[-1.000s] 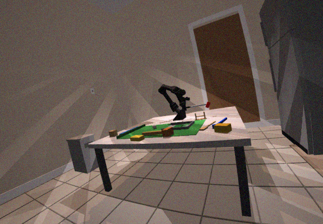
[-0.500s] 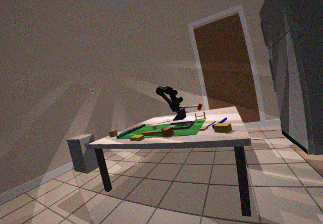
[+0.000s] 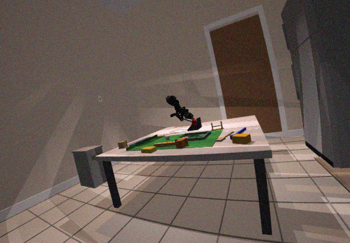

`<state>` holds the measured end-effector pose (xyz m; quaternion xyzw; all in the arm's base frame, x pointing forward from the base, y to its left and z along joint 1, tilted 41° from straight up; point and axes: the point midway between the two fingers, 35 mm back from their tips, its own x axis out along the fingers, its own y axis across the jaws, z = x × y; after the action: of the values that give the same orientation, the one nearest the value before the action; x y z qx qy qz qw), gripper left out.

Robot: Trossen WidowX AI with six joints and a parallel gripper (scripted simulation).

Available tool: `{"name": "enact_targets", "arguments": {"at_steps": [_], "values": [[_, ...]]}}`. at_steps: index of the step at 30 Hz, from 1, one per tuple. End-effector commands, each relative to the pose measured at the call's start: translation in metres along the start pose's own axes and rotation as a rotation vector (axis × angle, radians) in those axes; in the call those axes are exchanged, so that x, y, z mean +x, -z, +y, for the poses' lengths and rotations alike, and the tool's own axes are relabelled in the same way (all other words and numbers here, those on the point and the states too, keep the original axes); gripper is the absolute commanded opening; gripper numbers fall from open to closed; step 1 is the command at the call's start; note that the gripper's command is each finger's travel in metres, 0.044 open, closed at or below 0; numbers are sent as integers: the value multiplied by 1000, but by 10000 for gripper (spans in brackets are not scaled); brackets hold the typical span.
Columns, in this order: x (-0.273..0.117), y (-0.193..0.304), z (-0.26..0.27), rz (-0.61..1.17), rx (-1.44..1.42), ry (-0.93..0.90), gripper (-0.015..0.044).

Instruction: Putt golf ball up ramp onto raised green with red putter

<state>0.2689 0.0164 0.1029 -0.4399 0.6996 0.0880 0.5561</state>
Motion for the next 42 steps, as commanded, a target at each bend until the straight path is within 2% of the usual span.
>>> {"name": "enact_targets", "arguments": {"at_steps": [1,20,28,42], "values": [[-10,26,-19,1,163,28,0],[-36,161,-58,76,883,160,0],[-33,162,-58,76,889,161,0],[3,168,-62,76,890,164,0]]}}
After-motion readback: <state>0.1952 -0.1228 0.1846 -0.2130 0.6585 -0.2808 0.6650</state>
